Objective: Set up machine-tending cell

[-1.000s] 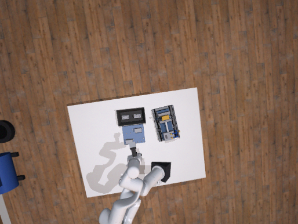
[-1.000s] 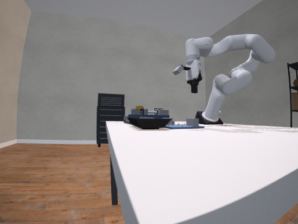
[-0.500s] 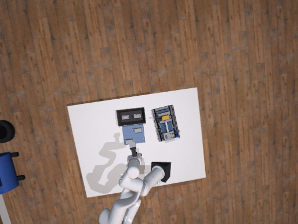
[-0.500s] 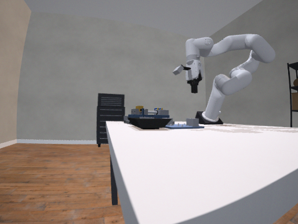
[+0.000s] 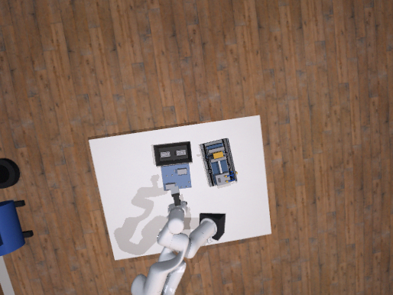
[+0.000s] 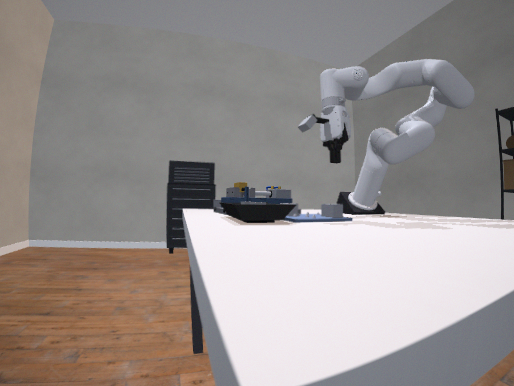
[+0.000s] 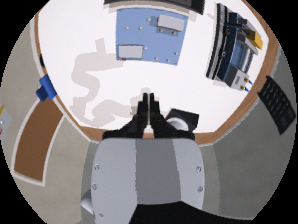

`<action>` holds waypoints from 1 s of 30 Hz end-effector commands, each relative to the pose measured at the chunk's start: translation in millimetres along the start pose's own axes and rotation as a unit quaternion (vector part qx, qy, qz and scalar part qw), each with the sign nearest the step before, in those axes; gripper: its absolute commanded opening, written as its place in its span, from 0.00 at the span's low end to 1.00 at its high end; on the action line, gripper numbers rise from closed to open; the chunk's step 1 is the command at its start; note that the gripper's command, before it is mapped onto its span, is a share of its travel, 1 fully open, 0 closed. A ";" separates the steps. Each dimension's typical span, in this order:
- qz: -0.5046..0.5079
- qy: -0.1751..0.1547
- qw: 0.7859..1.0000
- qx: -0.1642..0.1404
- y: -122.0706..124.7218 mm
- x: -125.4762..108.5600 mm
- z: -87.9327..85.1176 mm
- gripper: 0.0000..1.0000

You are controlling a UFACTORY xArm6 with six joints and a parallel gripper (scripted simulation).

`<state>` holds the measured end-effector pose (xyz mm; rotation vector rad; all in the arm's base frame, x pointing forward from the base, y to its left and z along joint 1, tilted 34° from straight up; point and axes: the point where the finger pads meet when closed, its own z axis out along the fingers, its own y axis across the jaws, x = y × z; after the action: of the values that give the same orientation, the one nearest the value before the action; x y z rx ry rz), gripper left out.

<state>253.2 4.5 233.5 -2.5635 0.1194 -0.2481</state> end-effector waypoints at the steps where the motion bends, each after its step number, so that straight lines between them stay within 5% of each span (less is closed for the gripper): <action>1: -0.001 0.001 1.000 -0.001 -0.1 1.2 2.7 0.00; 30: -0.001 0.001 1.000 -0.001 0.4 3.6 52.4 0.00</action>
<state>264.9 28.9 193.5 -2.5639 0.1196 -0.2479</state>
